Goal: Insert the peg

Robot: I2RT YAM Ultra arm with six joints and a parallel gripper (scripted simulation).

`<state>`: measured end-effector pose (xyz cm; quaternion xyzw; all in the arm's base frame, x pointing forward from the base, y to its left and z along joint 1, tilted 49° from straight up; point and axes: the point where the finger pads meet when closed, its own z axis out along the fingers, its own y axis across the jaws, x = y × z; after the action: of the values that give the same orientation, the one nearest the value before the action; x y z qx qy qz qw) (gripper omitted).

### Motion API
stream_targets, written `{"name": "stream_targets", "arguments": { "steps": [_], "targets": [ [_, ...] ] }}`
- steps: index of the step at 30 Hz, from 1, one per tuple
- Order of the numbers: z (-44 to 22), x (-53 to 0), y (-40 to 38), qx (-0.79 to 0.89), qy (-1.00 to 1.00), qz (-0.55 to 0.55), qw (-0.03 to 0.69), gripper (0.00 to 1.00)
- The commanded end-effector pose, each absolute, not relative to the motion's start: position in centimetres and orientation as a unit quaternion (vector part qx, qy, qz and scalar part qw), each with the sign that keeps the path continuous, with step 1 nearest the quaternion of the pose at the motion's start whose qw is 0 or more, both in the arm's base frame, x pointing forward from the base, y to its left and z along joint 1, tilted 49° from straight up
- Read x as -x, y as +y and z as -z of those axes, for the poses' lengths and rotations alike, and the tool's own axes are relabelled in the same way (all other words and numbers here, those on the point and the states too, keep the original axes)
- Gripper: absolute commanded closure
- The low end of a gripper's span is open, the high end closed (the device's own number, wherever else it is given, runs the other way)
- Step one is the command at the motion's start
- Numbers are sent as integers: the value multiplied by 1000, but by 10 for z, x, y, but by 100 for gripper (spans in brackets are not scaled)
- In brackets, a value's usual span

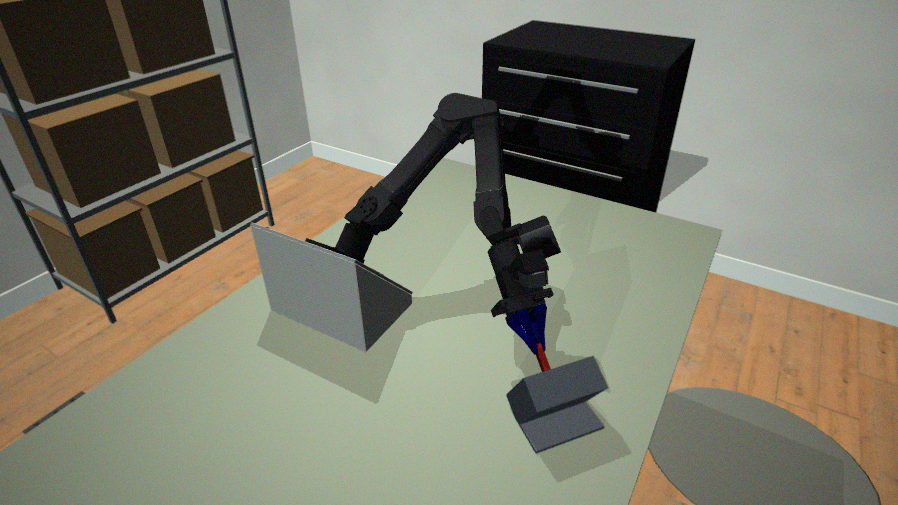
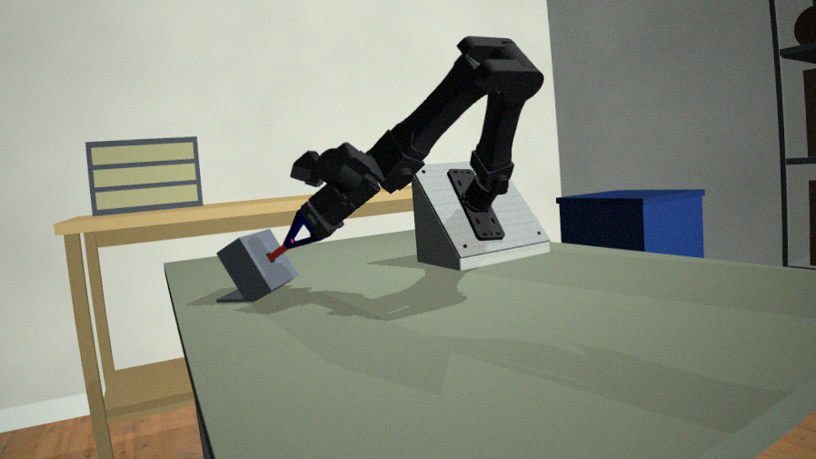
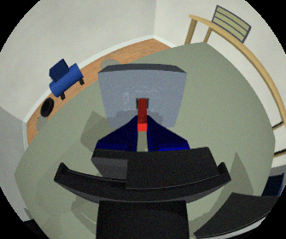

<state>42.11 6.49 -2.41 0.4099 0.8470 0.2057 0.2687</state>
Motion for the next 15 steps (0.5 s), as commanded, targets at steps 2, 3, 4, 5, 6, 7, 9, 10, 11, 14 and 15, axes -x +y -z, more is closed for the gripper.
{"name": "stream_targets", "arguments": {
  "steps": [2, 3, 4, 5, 6, 7, 9, 10, 11, 14, 15],
  "targets": [
    [21, -423, 62, -412, 844, -206, 274, 100],
    [21, -423, 62, -412, 844, -206, 274, 100],
    [21, -423, 62, -412, 844, -206, 274, 100],
    [21, -423, 62, -412, 844, -206, 274, 100],
    [21, -423, 62, -412, 844, -206, 274, 100],
    [21, -423, 62, -412, 844, -206, 274, 100],
    [21, -423, 62, -412, 844, -206, 274, 100],
    [21, -423, 62, -412, 844, -206, 274, 100],
    [21, -423, 62, -412, 844, -206, 274, 89],
    [21, -423, 62, -412, 844, -206, 274, 55],
    [21, -423, 62, -412, 844, -206, 274, 43]
  ]
}}
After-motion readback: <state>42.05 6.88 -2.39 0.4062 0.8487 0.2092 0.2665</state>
